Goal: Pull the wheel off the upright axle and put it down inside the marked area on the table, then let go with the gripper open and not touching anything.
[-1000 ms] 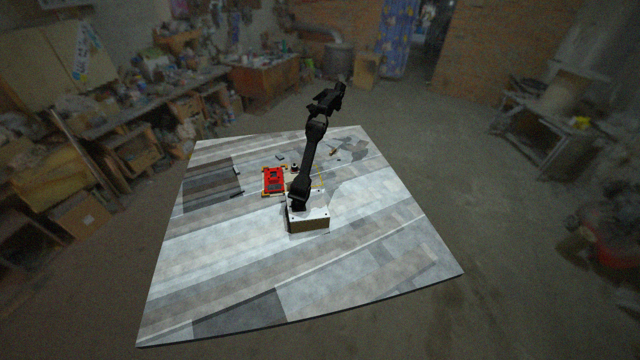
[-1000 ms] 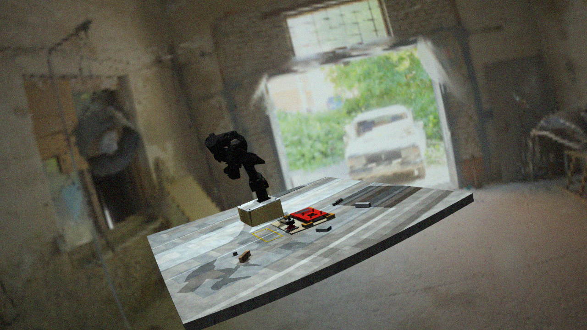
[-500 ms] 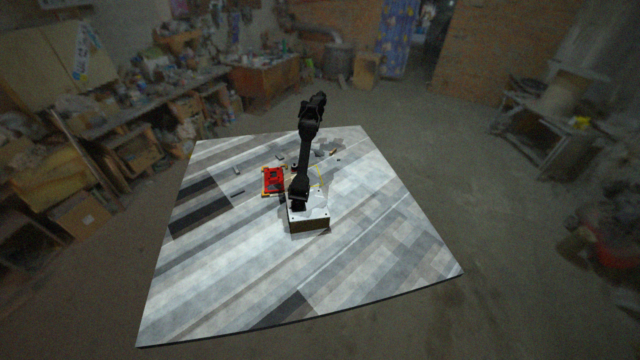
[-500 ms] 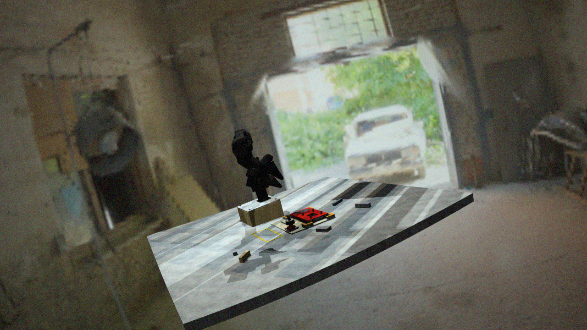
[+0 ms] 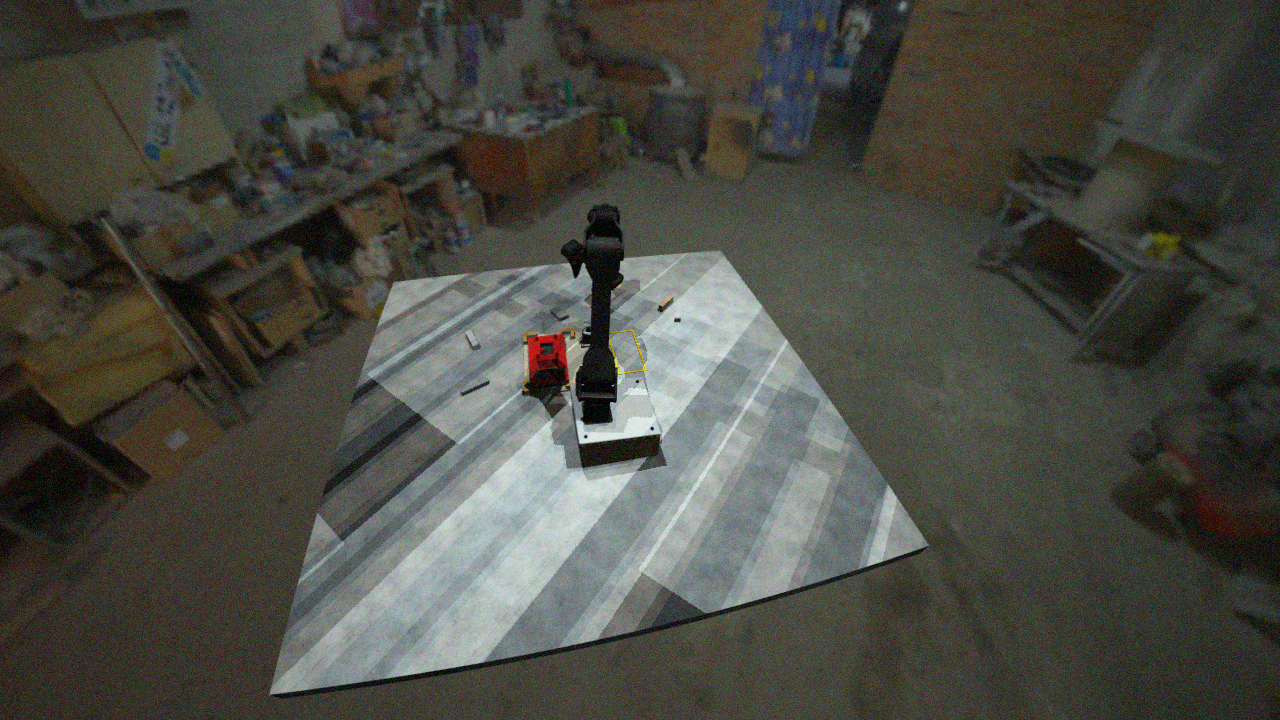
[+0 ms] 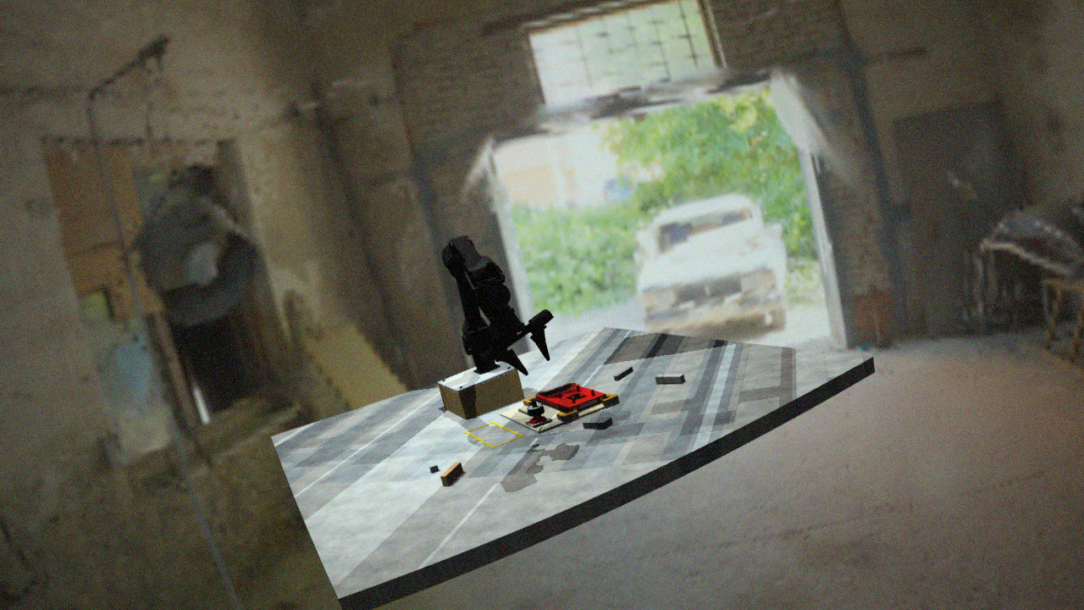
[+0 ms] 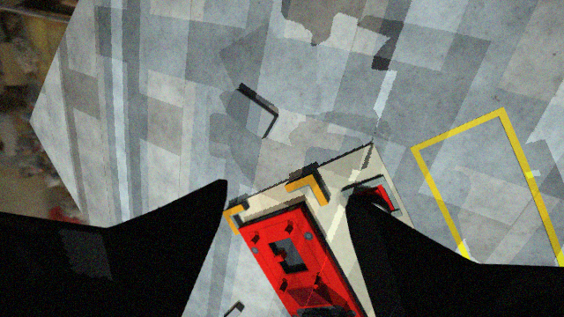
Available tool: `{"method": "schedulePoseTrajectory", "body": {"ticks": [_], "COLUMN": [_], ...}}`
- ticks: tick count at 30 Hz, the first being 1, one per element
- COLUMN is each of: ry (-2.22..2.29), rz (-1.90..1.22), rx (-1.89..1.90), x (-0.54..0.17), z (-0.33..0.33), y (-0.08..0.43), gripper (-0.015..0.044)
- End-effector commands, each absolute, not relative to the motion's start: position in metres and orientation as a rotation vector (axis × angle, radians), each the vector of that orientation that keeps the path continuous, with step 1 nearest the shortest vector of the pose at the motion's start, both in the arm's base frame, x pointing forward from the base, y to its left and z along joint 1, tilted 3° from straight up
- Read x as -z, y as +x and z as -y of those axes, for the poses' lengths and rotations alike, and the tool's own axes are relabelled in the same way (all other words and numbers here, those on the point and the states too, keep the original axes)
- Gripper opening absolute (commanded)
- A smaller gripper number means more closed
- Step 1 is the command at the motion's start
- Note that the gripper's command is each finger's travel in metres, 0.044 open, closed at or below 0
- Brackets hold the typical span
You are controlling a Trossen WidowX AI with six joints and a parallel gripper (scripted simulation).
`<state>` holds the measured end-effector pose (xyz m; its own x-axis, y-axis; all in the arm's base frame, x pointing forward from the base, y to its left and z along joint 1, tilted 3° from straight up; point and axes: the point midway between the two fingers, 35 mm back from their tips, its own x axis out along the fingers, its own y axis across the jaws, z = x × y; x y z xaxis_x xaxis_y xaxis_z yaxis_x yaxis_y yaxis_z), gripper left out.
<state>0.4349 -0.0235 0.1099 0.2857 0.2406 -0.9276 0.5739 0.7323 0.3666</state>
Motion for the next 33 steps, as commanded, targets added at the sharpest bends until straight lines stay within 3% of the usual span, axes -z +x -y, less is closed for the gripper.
{"method": "schedulePoseTrajectory", "body": {"ticks": [1,33], "ry": [0.076,-0.069], "rz": [-1.508,-1.548], "rx": [0.075,0.023], "x": [-0.066,-0.04], "z": [0.008,0.018], "y": [0.376,0.365], "gripper": [0.03,0.03]}}
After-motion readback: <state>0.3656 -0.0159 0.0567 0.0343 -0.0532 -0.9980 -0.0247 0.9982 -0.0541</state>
